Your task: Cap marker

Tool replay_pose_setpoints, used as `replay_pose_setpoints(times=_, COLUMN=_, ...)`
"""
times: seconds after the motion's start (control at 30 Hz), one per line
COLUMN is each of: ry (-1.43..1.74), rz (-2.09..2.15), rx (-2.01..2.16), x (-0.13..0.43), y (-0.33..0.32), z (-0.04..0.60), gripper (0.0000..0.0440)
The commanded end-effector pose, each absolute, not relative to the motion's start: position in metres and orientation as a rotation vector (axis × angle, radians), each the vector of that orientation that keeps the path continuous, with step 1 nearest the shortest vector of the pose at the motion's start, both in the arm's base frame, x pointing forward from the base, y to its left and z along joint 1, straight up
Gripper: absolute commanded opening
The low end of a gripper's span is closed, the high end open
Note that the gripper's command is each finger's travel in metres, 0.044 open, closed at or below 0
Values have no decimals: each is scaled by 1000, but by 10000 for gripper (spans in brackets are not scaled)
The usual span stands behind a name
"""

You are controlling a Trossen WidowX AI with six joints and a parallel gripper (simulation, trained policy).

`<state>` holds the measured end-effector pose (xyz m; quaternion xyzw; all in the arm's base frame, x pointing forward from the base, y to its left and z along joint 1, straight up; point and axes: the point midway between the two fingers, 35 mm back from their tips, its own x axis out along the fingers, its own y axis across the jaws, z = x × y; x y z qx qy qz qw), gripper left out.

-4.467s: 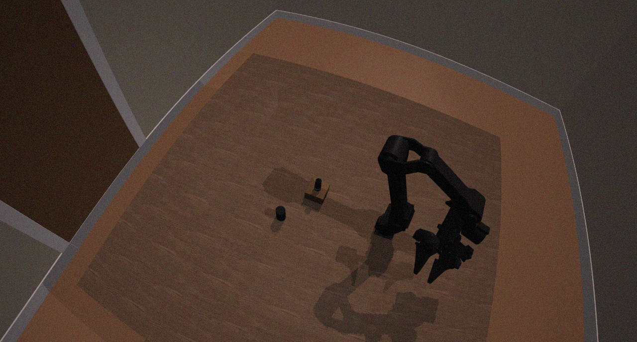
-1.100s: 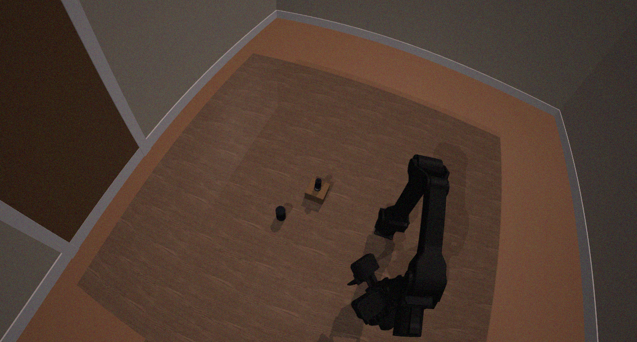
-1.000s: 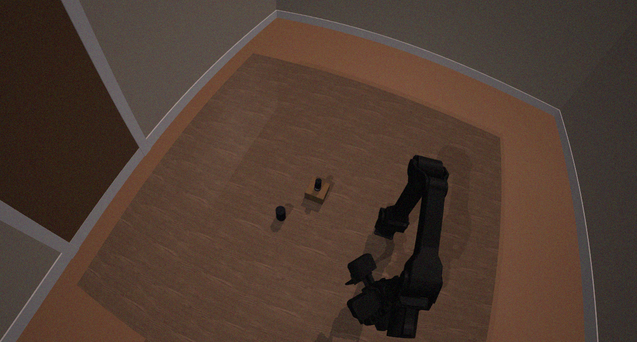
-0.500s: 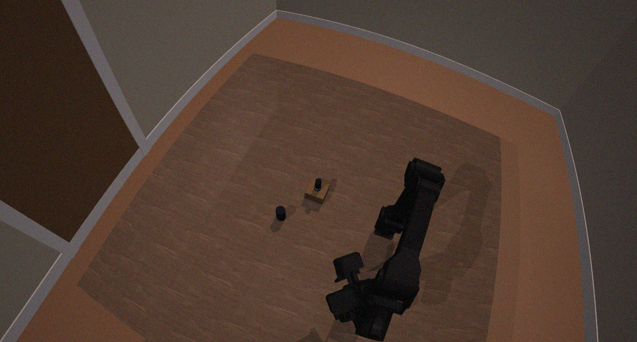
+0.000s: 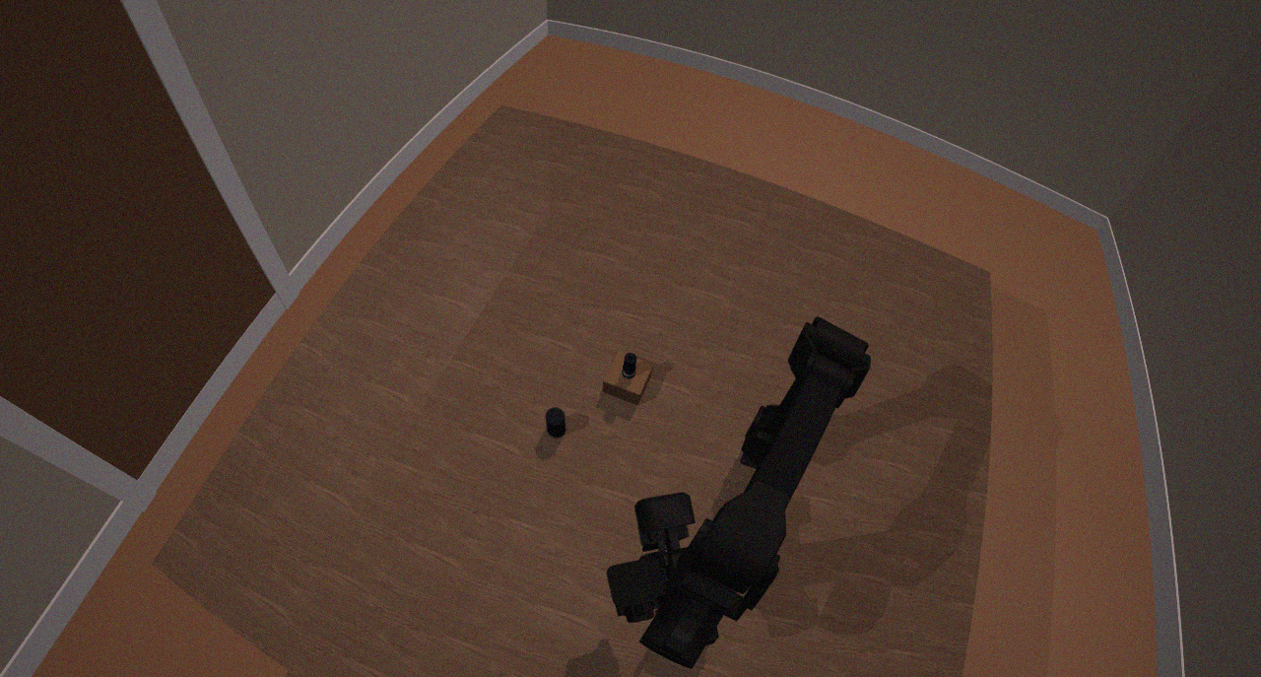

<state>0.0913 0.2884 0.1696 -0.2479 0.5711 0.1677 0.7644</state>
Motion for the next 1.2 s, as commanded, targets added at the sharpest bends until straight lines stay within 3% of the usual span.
replay_pose_setpoints(times=0.0, ry=1273, rz=350, rx=-504, x=99, y=290, z=170, gripper=329)
replay_pose_setpoints(times=1.17, ry=1487, rz=161, rx=-189, x=180, y=278, z=165, gripper=331)
